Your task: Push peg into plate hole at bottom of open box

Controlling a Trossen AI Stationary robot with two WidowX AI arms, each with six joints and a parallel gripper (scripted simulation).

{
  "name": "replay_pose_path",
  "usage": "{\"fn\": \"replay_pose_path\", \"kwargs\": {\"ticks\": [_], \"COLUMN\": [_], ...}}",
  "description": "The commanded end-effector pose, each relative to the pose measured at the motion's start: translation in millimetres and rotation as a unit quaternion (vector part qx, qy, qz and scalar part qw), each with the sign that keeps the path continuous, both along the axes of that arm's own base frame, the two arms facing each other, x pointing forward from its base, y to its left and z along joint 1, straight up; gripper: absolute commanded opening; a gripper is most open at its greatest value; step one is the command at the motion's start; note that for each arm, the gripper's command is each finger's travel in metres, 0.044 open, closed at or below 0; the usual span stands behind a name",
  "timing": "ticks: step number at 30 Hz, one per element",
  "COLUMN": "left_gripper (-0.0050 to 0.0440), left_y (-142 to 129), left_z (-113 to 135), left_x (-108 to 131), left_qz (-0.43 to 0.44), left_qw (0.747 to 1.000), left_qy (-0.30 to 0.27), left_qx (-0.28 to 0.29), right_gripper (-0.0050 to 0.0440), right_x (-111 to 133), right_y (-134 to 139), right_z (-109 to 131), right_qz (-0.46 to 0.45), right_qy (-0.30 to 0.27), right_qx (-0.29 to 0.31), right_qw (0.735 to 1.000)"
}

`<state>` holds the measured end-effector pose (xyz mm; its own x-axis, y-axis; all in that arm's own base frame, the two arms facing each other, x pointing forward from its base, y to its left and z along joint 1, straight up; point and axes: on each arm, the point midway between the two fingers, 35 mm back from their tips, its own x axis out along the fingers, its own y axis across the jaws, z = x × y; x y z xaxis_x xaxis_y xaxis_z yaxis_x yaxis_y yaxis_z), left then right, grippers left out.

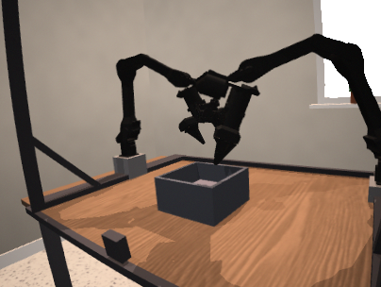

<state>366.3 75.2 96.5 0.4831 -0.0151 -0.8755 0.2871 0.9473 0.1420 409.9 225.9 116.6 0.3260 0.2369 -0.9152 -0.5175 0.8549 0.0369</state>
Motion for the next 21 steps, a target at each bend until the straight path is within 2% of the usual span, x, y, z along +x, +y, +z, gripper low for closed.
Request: {"fn": "replay_pose_path", "kwargs": {"ticks": [1, 9, 21], "left_gripper": [0.0440, 0.0440, 0.0440], "left_y": [1, -4, -3], "left_z": [4, -19, -25], "left_x": [14, 31, 36], "left_qz": [-0.046, -0.133, -0.171], "left_qw": [0.999, 0.989, 0.981], "left_qy": [0.012, 0.061, 0.082], "left_qx": [-0.006, -0.022, -0.029], "right_gripper": [0.0440, 0.0440, 0.0440], "right_x": [16, 29, 27], "right_y": [2, 1, 1], "right_z": [8, 0, 4], "right_qz": [-0.013, -0.026, -0.023], "right_qy": [-0.002, 0.007, 0.005], "right_qx": [-0.010, -0.027, -0.024], "right_qw": [1.000, 0.999, 0.999]}}
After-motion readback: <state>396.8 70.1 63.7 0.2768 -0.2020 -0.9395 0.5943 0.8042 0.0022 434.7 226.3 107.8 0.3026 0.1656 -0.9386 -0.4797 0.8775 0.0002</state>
